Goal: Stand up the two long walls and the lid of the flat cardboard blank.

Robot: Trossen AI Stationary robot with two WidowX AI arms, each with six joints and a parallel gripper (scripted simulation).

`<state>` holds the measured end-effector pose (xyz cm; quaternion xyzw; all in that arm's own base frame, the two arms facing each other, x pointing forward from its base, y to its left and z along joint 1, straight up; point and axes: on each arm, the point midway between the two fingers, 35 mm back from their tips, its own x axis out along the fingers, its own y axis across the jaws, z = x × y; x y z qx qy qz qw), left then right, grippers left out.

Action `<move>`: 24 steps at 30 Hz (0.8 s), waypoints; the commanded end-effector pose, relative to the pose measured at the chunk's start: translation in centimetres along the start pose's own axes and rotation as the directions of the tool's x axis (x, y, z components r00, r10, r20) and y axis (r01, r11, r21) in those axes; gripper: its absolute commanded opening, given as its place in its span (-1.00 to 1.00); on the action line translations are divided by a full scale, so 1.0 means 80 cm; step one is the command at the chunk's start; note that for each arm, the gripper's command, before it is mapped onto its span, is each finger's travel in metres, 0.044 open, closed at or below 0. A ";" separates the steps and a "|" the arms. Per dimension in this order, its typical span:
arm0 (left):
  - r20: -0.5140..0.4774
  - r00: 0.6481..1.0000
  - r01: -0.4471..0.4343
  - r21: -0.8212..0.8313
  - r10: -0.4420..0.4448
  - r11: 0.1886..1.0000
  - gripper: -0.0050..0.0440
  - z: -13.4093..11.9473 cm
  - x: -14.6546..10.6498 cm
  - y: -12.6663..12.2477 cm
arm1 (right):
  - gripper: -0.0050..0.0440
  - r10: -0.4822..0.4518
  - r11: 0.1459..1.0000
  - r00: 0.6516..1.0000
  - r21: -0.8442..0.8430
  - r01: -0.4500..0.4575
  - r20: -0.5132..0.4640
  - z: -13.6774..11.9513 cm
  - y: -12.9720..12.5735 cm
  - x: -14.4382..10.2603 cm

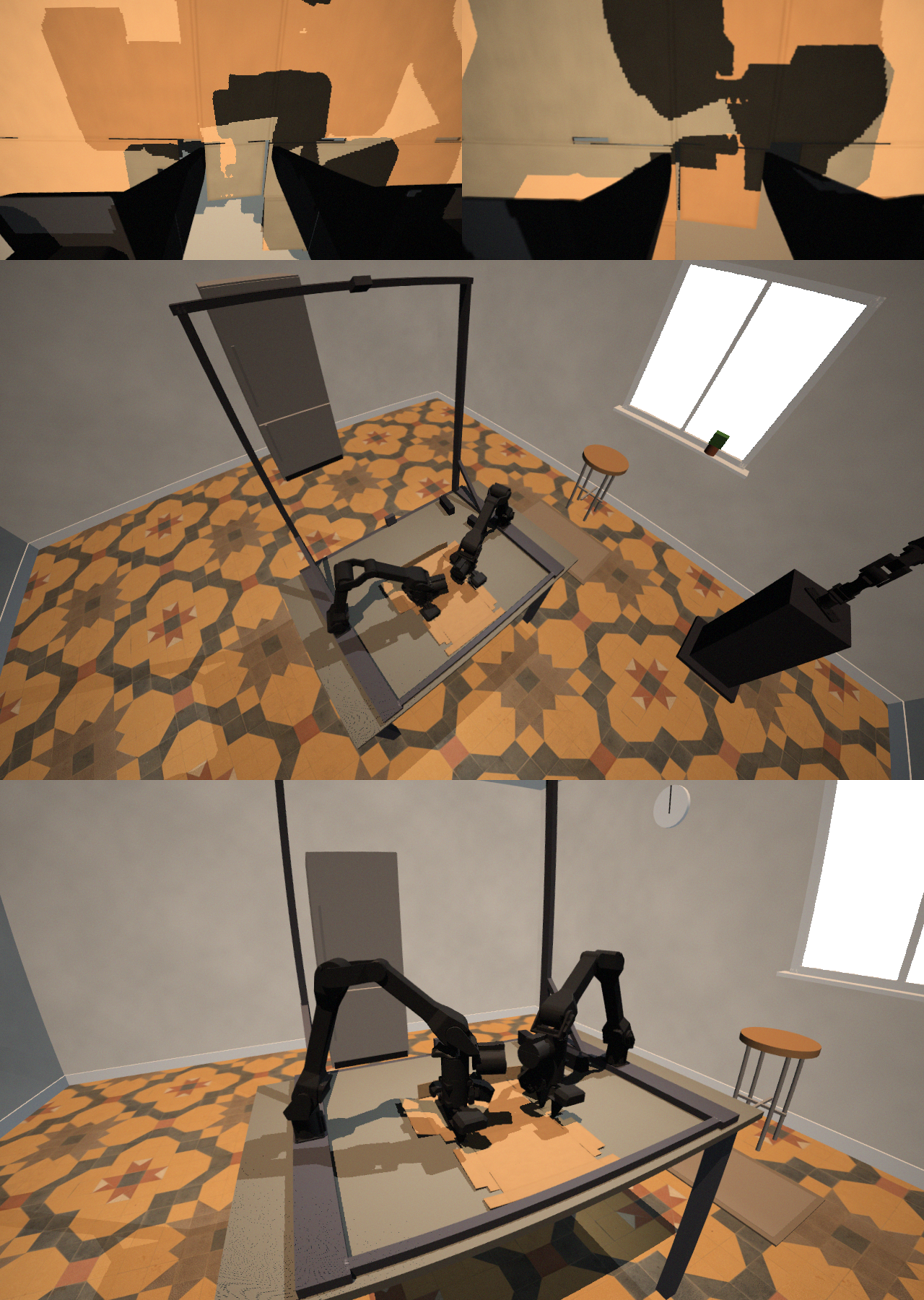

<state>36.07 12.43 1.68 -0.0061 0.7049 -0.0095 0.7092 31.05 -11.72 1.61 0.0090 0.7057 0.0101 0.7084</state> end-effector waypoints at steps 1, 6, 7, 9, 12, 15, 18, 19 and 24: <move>0.016 1.000 0.001 -0.001 -0.001 1.000 0.13 0.001 -0.005 -0.003 | 0.13 0.000 1.000 1.000 -0.004 0.001 0.016 0.004 0.003 -0.003; 0.016 1.000 0.001 -0.001 -0.001 1.000 0.13 0.001 -0.003 -0.004 | 0.13 0.000 1.000 1.000 -0.004 0.000 0.016 0.004 0.004 -0.002; 0.016 1.000 0.001 -0.001 -0.001 1.000 0.13 0.001 -0.003 -0.004 | 0.13 0.000 1.000 1.000 -0.004 0.000 0.016 0.004 0.004 -0.002; 0.016 1.000 0.001 -0.001 -0.001 1.000 0.13 0.001 -0.003 -0.004 | 0.13 0.000 1.000 1.000 -0.004 0.000 0.016 0.004 0.004 -0.001; 0.016 1.000 0.001 -0.001 -0.001 1.000 0.13 0.001 -0.002 -0.005 | 0.13 0.000 1.000 1.000 -0.004 0.000 0.016 0.004 0.005 -0.001; 0.016 1.000 0.001 -0.001 -0.001 1.000 0.13 0.001 -0.001 -0.005 | 0.13 0.000 1.000 1.000 -0.004 0.000 0.016 0.004 0.005 0.000; 0.015 1.000 0.001 -0.001 -0.001 1.000 0.13 0.001 -0.001 -0.006 | 0.13 0.000 1.000 1.000 -0.004 0.000 0.017 0.004 0.005 0.000; 0.015 1.000 0.001 -0.001 -0.001 1.000 0.13 0.001 -0.001 -0.006 | 0.13 0.000 1.000 1.000 -0.004 0.000 0.017 0.004 0.005 0.001; 0.015 0.999 -0.045 -0.001 0.045 0.999 0.13 0.001 0.001 -0.008 | 0.13 -0.046 0.999 0.999 -0.004 0.046 0.014 0.004 0.007 0.002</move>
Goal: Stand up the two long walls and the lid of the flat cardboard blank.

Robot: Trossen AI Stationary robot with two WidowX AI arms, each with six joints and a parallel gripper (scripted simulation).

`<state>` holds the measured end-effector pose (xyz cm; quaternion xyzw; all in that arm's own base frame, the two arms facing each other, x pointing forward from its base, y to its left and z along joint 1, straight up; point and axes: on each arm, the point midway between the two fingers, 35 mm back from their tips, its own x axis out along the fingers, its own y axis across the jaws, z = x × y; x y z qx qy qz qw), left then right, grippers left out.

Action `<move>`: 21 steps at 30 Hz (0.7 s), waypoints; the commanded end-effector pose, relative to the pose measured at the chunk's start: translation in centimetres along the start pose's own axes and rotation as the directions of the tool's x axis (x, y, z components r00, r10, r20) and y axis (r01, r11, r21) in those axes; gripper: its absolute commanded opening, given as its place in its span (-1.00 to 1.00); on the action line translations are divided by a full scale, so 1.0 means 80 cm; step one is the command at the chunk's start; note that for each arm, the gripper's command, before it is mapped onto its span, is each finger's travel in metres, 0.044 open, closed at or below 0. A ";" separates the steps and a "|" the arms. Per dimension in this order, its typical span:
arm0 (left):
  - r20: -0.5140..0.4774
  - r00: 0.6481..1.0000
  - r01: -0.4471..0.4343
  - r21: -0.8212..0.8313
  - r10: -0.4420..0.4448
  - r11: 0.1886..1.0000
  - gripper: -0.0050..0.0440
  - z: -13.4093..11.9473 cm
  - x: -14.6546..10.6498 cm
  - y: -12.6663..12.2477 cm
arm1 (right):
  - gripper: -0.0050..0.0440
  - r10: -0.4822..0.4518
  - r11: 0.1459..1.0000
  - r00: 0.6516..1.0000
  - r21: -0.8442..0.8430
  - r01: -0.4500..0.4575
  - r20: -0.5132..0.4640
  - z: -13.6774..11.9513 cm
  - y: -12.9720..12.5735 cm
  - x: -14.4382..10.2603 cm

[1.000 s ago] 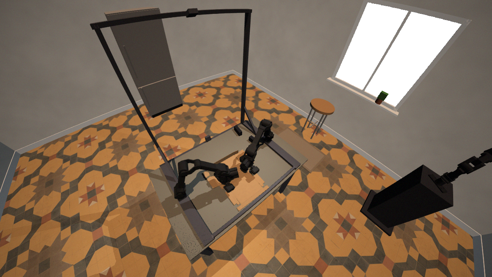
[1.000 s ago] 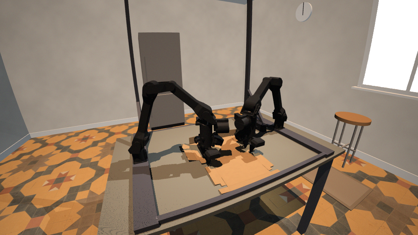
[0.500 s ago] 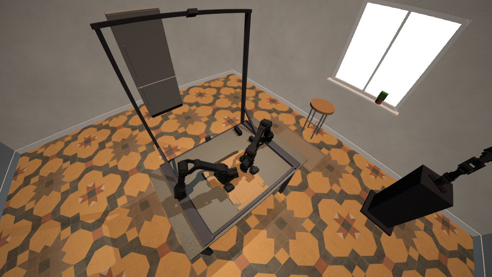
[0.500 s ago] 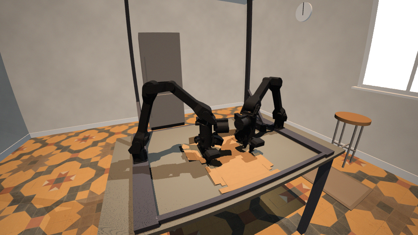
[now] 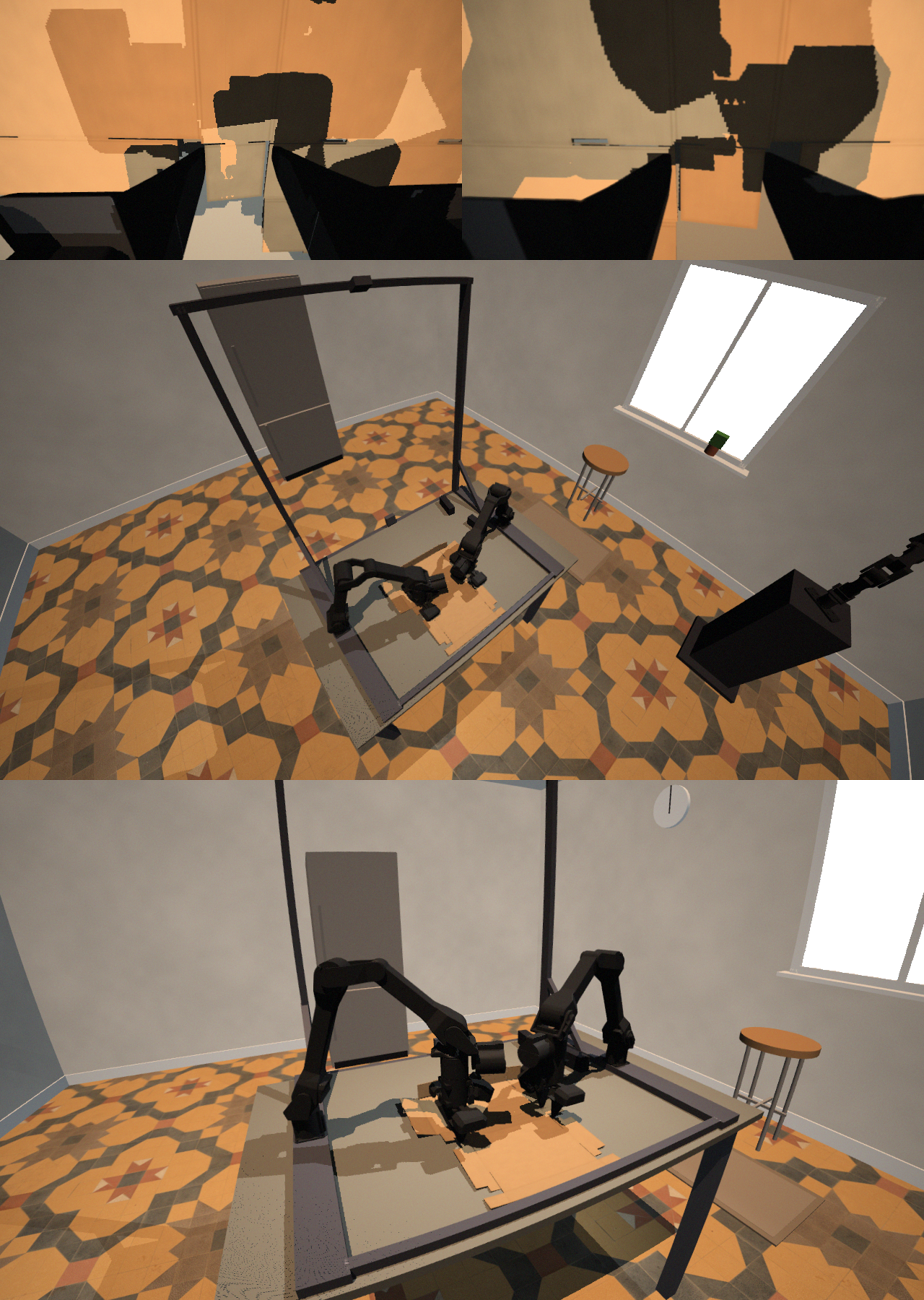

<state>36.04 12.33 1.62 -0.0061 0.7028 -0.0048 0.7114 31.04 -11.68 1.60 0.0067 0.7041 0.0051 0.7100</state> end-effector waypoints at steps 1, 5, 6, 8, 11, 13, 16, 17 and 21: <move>0.010 0.998 -0.069 0.006 0.069 0.998 0.13 0.002 0.000 -0.008 | 0.13 -0.067 0.998 0.998 -0.007 0.067 0.009 0.004 0.008 0.002; 0.013 0.993 -0.114 0.005 0.114 0.993 0.13 0.002 0.001 -0.010 | 0.13 -0.111 0.994 0.994 -0.007 0.112 0.009 0.004 0.010 0.003; 0.013 0.993 -0.114 0.005 0.114 0.993 0.13 0.002 0.001 -0.010 | 0.13 -0.111 0.994 0.994 -0.007 0.112 0.009 0.004 0.010 0.003; 0.013 0.993 -0.114 0.005 0.114 0.993 0.13 0.002 0.002 -0.011 | 0.13 -0.111 0.994 0.994 -0.007 0.112 0.009 0.004 0.010 0.004; 0.012 0.993 -0.114 0.004 0.113 0.994 0.13 0.002 0.002 -0.011 | 0.13 -0.112 0.994 0.994 -0.007 0.112 0.009 0.004 0.011 0.004; 0.012 0.993 -0.114 0.004 0.113 0.994 0.13 0.002 0.003 -0.011 | 0.13 -0.112 0.994 0.994 -0.007 0.112 0.009 0.004 0.011 0.003; 0.012 0.993 -0.114 0.004 0.113 0.994 0.13 0.002 0.003 -0.011 | 0.13 -0.112 0.994 0.994 -0.007 0.112 0.009 0.004 0.011 0.003; 0.012 0.993 -0.114 0.004 0.113 0.994 0.13 0.002 0.004 -0.011 | 0.13 -0.112 0.994 0.994 -0.007 0.112 0.009 0.004 0.011 0.003; 0.012 0.993 -0.114 0.004 0.113 0.994 0.13 0.002 0.005 -0.011 | 0.13 -0.112 0.994 0.994 -0.007 0.112 0.009 0.004 0.011 0.002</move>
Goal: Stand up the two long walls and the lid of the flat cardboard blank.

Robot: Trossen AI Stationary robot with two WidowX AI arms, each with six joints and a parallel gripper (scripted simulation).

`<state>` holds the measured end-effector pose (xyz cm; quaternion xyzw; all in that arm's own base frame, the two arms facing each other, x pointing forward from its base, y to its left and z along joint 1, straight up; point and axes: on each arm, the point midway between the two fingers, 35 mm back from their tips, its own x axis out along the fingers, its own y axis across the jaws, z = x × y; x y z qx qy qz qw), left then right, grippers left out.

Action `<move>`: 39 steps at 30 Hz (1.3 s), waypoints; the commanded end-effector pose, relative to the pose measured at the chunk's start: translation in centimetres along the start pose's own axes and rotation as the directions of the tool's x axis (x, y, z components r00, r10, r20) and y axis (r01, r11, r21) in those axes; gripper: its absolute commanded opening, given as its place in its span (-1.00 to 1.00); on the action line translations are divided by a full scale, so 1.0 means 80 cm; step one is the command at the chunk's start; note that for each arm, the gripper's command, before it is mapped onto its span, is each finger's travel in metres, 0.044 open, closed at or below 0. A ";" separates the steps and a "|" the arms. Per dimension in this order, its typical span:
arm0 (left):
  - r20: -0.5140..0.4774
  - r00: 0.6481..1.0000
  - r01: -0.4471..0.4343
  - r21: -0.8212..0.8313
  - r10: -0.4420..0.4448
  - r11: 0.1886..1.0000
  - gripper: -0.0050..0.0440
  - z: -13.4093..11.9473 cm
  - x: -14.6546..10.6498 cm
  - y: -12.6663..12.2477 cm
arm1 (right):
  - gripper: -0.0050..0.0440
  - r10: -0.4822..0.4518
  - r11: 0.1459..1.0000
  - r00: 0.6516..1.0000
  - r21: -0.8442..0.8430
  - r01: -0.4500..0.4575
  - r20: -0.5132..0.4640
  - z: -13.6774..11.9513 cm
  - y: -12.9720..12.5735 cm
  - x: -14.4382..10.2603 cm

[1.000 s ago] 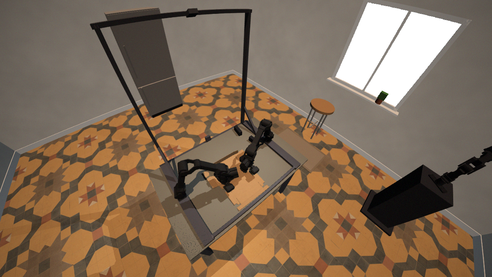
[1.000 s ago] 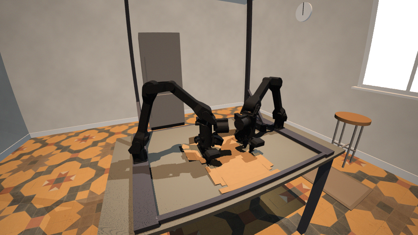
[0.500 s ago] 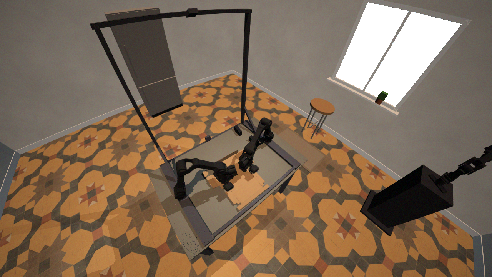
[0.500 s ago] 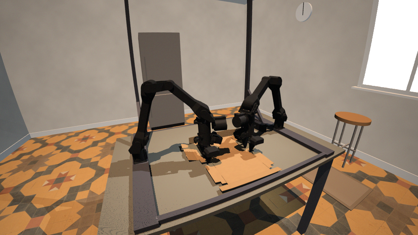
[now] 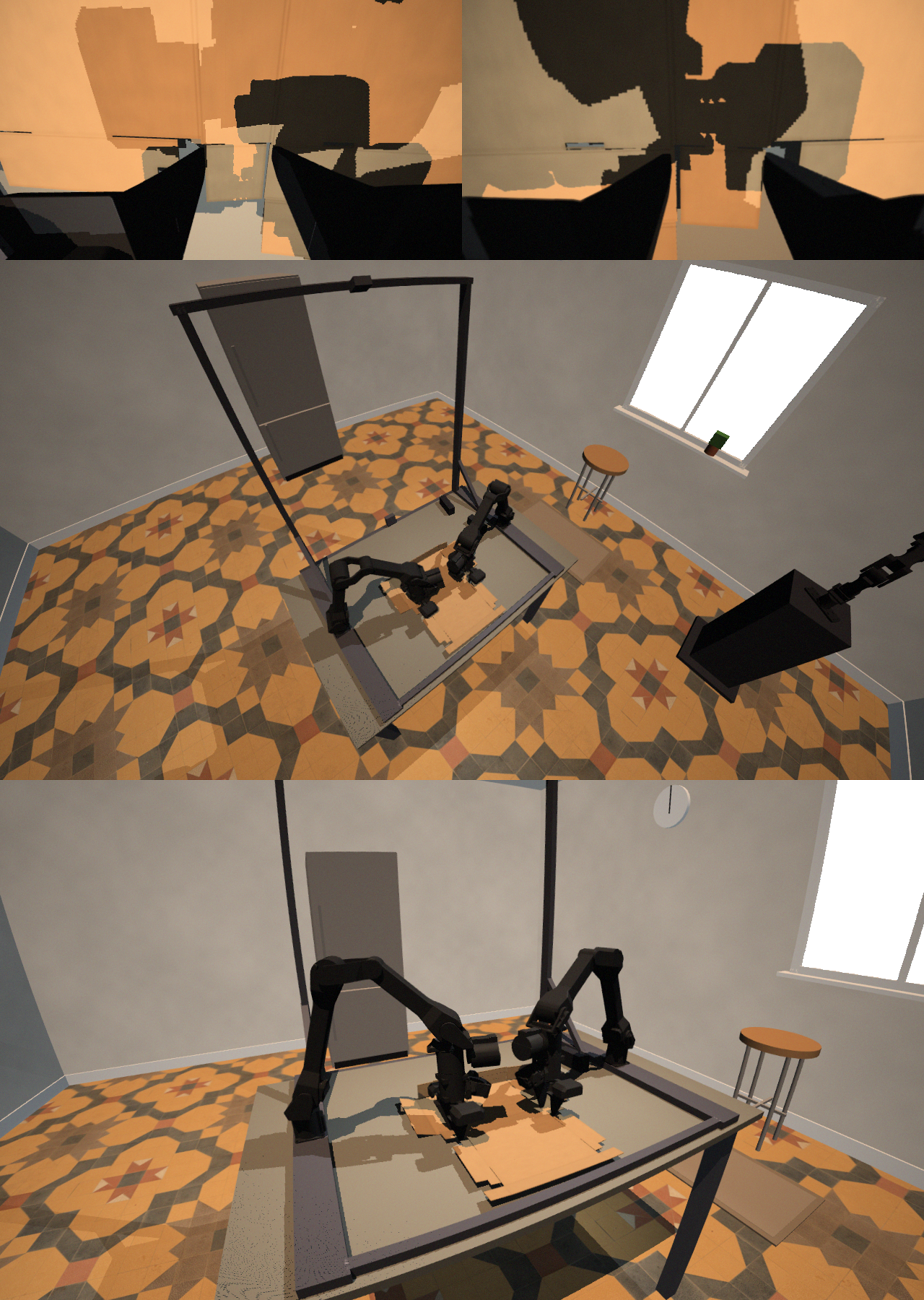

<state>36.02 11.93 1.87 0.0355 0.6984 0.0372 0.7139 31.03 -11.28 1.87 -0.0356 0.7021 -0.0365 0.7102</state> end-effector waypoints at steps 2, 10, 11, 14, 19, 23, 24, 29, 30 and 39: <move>0.002 1.000 0.004 0.005 -0.004 1.000 0.13 0.002 0.007 -0.007 | 0.13 0.007 1.000 1.000 -0.006 -0.007 0.006 0.004 0.006 0.005; 0.003 0.997 -0.073 0.005 0.073 0.997 0.13 0.002 0.008 -0.011 | 0.13 -0.071 0.997 0.997 -0.006 0.071 0.003 0.004 0.010 0.005; 0.004 0.995 -0.101 0.005 0.101 0.995 0.13 0.002 0.008 -0.012 | 0.13 -0.099 0.995 0.995 -0.005 0.099 0.003 0.004 0.011 0.004; 0.005 0.993 -0.115 0.004 0.115 0.993 0.13 0.002 0.009 -0.013 | 0.13 -0.113 0.994 0.994 -0.005 0.113 0.004 0.004 0.012 0.004; 0.005 0.993 -0.115 0.004 0.115 0.993 0.13 0.002 0.009 -0.013 | 0.13 -0.113 0.994 0.994 -0.005 0.113 0.004 0.004 0.012 0.003; 0.005 0.993 -0.115 0.004 0.115 0.993 0.13 0.002 0.009 -0.013 | 0.13 -0.113 0.994 0.994 -0.005 0.113 0.004 0.004 0.012 0.003; 0.005 0.993 -0.115 0.004 0.115 0.993 0.13 0.002 0.008 -0.013 | 0.13 -0.113 0.994 0.994 -0.005 0.113 0.004 0.004 0.012 0.003; 0.005 0.993 -0.115 0.004 0.115 0.993 0.13 0.002 0.008 -0.015 | 0.13 -0.113 0.994 0.994 -0.005 0.113 0.004 0.004 0.015 0.002; 0.005 0.993 -0.115 0.004 0.115 0.993 0.13 0.002 0.008 -0.017 | 0.13 -0.113 0.994 0.994 -0.005 0.113 0.004 0.004 0.016 0.002; 0.006 0.982 -0.190 0.004 0.190 0.982 0.13 0.001 0.007 -0.026 | 0.13 -0.187 0.982 0.982 -0.005 0.187 0.001 0.004 0.025 0.002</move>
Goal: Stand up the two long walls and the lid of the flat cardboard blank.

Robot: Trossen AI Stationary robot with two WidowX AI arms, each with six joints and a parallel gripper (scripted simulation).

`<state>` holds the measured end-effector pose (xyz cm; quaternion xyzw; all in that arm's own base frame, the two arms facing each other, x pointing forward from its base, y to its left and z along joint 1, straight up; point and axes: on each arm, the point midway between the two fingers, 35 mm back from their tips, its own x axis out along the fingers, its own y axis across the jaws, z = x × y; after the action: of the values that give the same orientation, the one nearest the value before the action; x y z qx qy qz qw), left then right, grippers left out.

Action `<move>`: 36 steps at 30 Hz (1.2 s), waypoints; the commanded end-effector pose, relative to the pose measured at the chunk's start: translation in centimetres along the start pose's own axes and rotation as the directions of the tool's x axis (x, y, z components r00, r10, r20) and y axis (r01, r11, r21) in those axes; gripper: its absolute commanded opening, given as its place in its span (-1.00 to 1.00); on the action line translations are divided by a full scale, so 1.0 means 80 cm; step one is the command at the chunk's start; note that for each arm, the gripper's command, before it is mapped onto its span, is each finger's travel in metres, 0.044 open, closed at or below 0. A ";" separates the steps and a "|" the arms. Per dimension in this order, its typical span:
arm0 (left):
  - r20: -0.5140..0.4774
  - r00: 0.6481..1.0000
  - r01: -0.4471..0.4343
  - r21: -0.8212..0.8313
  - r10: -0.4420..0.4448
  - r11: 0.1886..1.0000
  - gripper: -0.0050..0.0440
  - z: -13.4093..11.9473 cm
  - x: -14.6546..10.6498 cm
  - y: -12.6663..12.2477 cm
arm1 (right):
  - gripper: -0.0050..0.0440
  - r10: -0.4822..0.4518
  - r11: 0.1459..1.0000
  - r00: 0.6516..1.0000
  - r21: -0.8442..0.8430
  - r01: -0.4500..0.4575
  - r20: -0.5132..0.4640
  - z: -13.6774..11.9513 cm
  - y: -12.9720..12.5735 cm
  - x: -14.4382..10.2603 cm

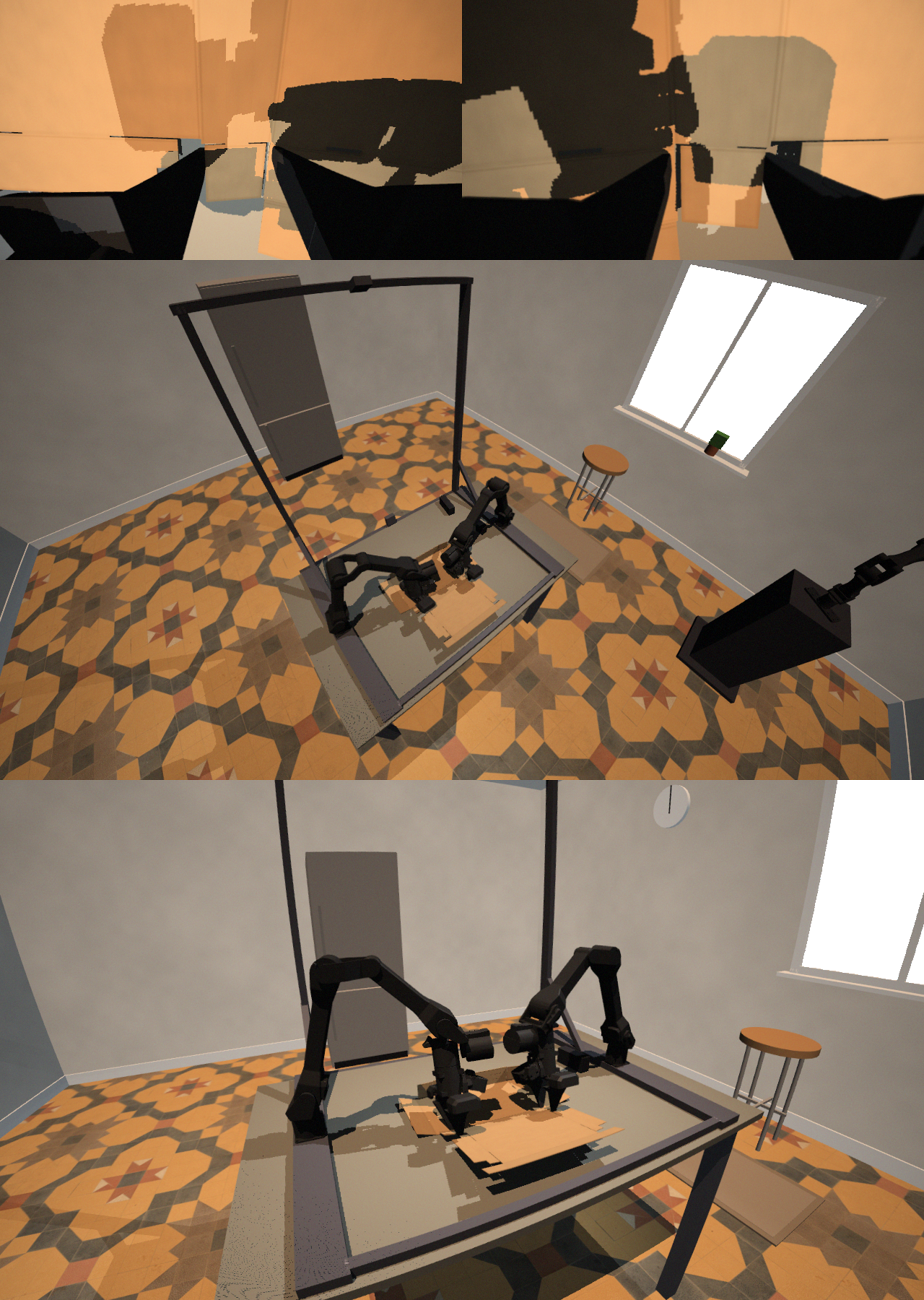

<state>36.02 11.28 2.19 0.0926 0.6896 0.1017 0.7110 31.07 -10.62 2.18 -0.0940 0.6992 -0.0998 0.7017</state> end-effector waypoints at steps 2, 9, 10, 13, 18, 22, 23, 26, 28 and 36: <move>0.001 0.999 -0.046 0.014 0.046 0.999 0.13 0.001 0.008 -0.021 | 0.13 -0.044 0.999 0.999 -0.009 0.044 0.009 0.004 0.020 0.003; 0.002 0.998 -0.061 0.014 0.061 0.998 0.13 0.001 0.007 -0.022 | 0.13 -0.059 0.998 0.998 -0.009 0.059 0.010 0.004 0.021 0.002; 0.002 0.998 -0.061 0.014 0.061 0.998 0.13 0.001 0.007 -0.022 | 0.13 -0.059 0.998 0.998 -0.009 0.059 0.010 0.004 0.021 0.002; 0.002 0.998 -0.061 0.014 0.061 0.998 0.13 0.001 0.006 -0.024 | 0.13 -0.059 0.998 0.998 -0.009 0.059 0.010 0.004 0.023 0.001; 0.002 0.998 -0.061 0.014 0.061 0.998 0.13 0.001 0.004 -0.027 | 0.13 -0.059 0.998 0.998 -0.009 0.059 0.010 0.004 0.026 0.000; 0.002 0.998 -0.061 0.013 0.061 0.998 0.13 0.001 0.004 -0.027 | 0.13 -0.059 0.998 0.998 -0.009 0.059 0.010 0.004 0.027 -0.001; 0.002 0.998 -0.061 0.013 0.061 0.998 0.13 0.001 0.004 -0.028 | 0.13 -0.059 0.998 0.998 -0.009 0.059 0.010 0.004 0.027 -0.001; 0.002 0.998 -0.068 0.013 0.068 0.998 0.13 0.000 0.003 -0.028 | 0.13 -0.066 0.998 0.998 -0.009 0.067 0.009 0.004 0.028 -0.002; 0.002 0.995 -0.101 0.013 0.101 0.995 0.13 0.000 0.004 -0.030 | 0.13 -0.100 0.995 0.995 -0.009 0.100 0.007 0.004 0.030 -0.001; 0.007 0.983 -0.181 0.010 0.181 0.983 0.13 0.001 0.002 -0.036 | 0.13 -0.178 0.984 0.984 -0.006 0.178 0.008 0.004 0.039 -0.004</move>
<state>36.05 9.99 2.42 0.1603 0.6748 0.1724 0.6995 31.03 -9.02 2.42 -0.1581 0.6865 -0.1702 0.6891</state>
